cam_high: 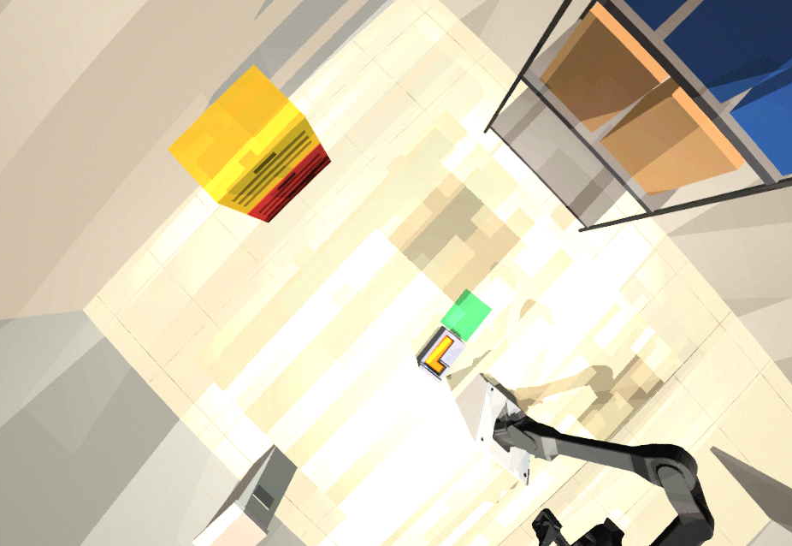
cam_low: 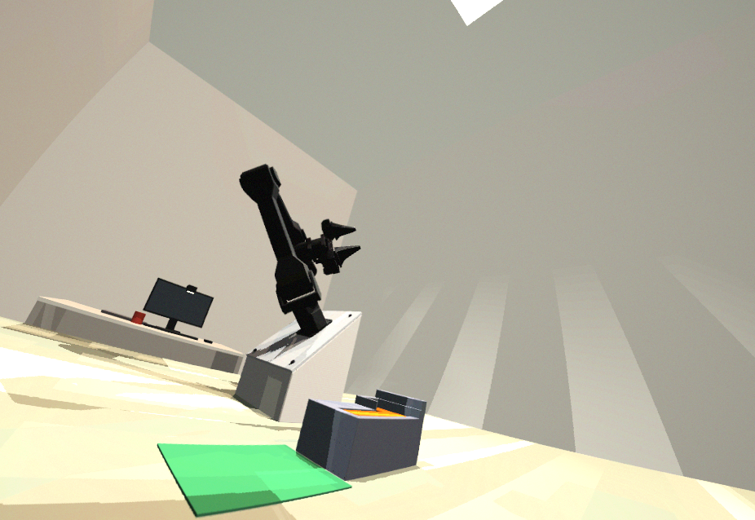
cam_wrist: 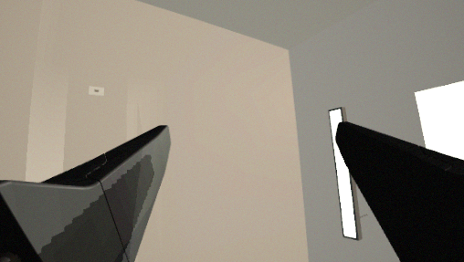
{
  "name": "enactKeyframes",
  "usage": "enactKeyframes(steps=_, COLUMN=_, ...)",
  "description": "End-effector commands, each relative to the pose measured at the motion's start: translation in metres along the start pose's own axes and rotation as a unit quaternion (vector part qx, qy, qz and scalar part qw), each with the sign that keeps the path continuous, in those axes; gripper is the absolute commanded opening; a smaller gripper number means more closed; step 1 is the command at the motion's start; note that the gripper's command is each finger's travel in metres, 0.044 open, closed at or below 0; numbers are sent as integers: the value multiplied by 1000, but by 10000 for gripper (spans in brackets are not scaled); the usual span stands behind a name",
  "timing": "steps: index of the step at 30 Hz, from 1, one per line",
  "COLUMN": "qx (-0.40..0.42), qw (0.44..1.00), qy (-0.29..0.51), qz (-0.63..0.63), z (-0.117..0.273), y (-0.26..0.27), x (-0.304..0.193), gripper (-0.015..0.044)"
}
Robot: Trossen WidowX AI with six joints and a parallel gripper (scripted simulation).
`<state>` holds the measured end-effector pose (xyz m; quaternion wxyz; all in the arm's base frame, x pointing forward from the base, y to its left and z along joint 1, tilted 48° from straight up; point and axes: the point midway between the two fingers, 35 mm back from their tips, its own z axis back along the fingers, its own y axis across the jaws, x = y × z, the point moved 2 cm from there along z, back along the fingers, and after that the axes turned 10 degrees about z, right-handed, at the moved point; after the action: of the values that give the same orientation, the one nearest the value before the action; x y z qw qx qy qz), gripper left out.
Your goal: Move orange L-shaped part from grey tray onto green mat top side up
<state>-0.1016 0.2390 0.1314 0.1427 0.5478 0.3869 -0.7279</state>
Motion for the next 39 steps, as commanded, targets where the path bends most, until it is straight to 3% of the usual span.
enactKeyframes(steps=1, qx=4, qw=1000, qy=-1, qz=-2, z=-1, y=1, x=1, gripper=374)
enactKeyframes(steps=9, qx=114, qw=992, qy=8, qz=-59, z=-30, y=23, x=1, gripper=180)
enactKeyframes(steps=16, qx=240, qw=964, qy=29, qz=-110, z=-62, y=57, x=0, gripper=180)
enactKeyframes(steps=22, qx=367, qw=900, qy=93, qz=-214, z=-102, y=104, x=-10, gripper=180)
enactKeyframes(steps=29, qx=506, qw=781, qy=191, qz=-312, z=-136, y=174, x=-22, gripper=180)
enactKeyframes(steps=39, qx=618, qw=540, qy=362, qz=-441, z=-149, y=280, x=-41, gripper=180)
